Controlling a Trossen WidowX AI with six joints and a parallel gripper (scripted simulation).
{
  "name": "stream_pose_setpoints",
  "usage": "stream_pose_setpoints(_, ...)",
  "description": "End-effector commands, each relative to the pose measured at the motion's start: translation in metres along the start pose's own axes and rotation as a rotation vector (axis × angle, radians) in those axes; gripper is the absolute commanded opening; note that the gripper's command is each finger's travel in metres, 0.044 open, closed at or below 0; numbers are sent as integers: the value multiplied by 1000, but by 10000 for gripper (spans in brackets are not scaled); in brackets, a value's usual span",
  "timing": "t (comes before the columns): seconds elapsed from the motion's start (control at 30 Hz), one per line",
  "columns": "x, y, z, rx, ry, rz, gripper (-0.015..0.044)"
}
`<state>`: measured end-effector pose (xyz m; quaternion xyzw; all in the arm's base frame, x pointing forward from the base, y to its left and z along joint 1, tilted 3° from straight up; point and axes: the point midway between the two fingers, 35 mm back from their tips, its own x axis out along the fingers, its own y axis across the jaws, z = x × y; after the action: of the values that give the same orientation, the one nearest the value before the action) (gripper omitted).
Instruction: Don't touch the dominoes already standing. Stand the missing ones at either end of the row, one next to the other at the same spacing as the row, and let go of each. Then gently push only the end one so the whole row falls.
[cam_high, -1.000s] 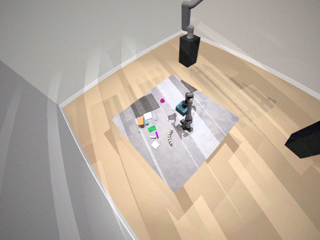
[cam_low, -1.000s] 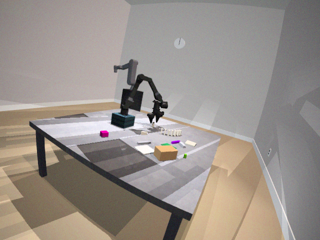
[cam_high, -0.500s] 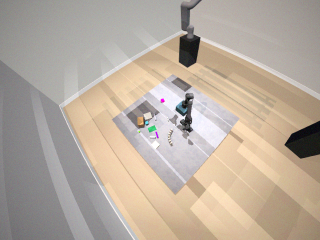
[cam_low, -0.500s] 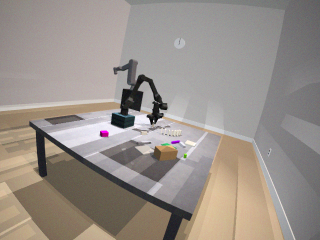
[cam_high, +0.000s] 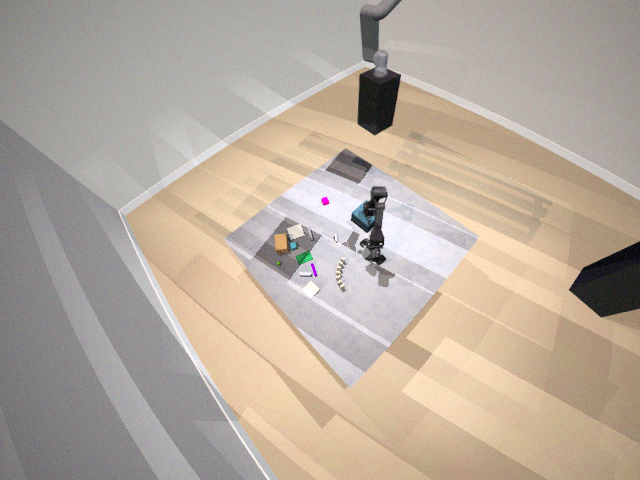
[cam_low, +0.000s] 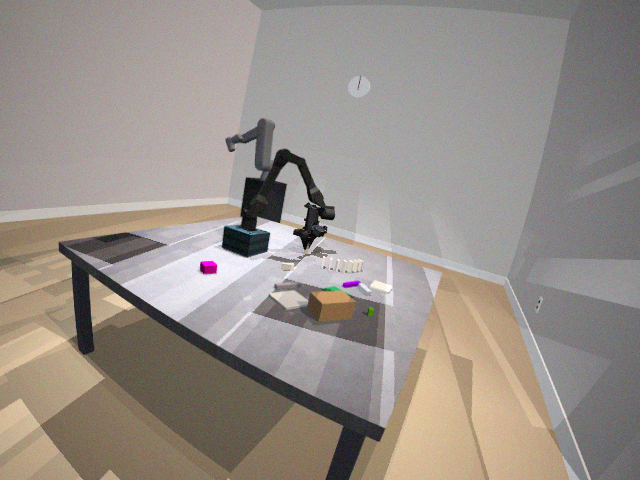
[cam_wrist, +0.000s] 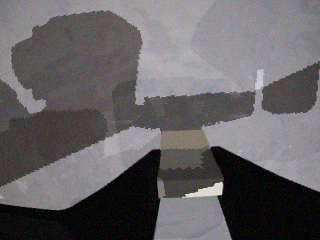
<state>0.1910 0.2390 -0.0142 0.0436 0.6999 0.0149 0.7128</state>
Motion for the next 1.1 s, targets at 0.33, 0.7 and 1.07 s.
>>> stream_pose_setpoints(0.33, -135, 0, 1, 6, 0, -1, 107)
stream_pose_setpoints(0.7, -135, -26, 52, -168, -16, -2, 107)
stream_pose_setpoints(1.07, -136, -110, 135, -519, -8, -14, 107)
